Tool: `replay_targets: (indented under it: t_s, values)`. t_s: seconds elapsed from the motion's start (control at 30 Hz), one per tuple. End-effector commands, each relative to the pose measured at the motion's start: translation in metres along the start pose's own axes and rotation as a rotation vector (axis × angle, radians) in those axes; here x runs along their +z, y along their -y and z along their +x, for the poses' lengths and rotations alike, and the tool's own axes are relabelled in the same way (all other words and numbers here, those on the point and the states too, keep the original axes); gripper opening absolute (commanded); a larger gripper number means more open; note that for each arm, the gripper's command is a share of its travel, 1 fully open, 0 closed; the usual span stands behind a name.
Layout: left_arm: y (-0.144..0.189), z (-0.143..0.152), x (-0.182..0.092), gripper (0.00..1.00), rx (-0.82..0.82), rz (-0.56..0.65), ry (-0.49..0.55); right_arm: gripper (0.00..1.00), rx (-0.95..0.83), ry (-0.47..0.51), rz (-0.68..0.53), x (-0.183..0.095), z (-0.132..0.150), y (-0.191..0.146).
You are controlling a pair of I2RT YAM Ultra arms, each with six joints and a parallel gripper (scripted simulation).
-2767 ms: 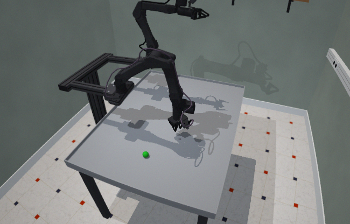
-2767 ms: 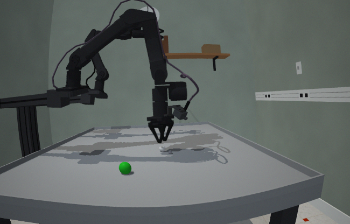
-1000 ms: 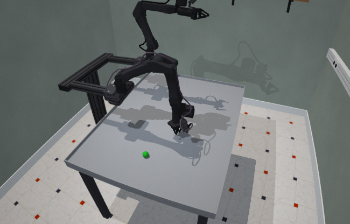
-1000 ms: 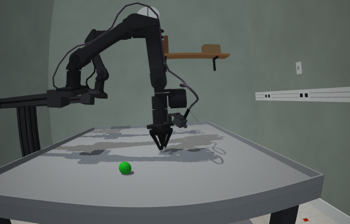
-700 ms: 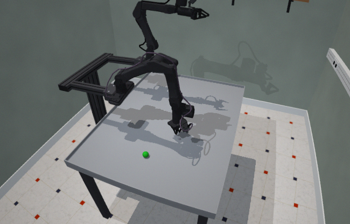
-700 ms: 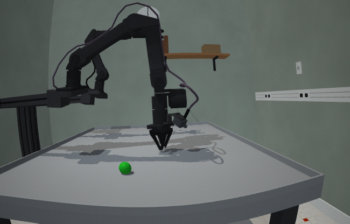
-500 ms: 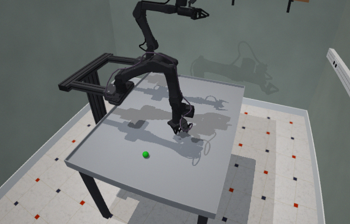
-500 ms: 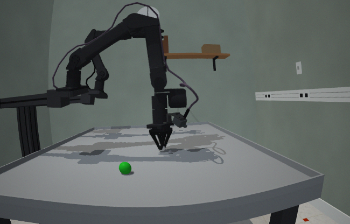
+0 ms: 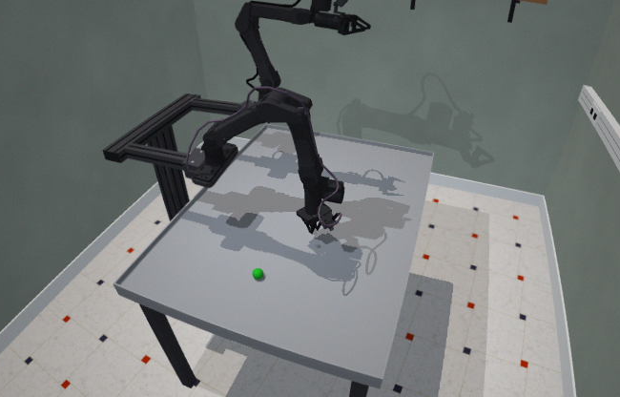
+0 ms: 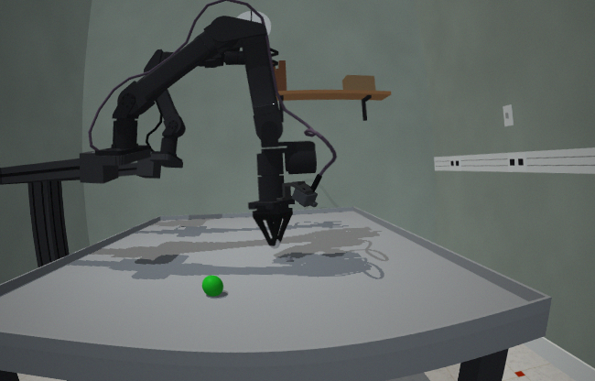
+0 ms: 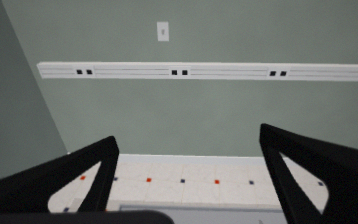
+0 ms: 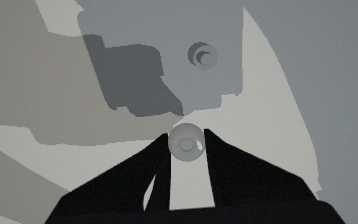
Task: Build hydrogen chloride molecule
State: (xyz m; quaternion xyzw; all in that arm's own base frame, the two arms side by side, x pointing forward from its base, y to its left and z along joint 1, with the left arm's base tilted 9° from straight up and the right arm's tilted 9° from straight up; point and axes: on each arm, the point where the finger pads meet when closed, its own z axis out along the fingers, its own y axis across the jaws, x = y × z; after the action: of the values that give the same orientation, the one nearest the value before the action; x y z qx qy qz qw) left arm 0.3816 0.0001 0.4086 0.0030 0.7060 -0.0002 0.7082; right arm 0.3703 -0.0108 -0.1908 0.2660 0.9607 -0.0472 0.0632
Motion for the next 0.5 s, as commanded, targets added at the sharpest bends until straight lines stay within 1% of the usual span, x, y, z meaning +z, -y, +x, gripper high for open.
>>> replay_targets:
  t_s: [0.0,0.13,0.27,0.47]
  values:
    - [0.003,-0.006,-0.009,1.00,0.009,0.017,0.009,0.00,-0.001,0.027,-0.005,-0.002,-0.005,-0.003]
    - [0.003,-0.006,-0.009,1.00,0.009,0.017,0.009,0.00,0.002,0.034,-0.008,0.003,-0.011,-0.005]
    - [0.003,-0.006,-0.009,1.00,0.009,0.017,0.009,0.00,0.002,0.047,-0.016,-0.006,-0.023,-0.010]
    - [0.003,-0.006,-0.009,1.00,0.009,0.017,0.009,0.00,0.005,0.066,-0.029,-0.011,-0.026,-0.013]
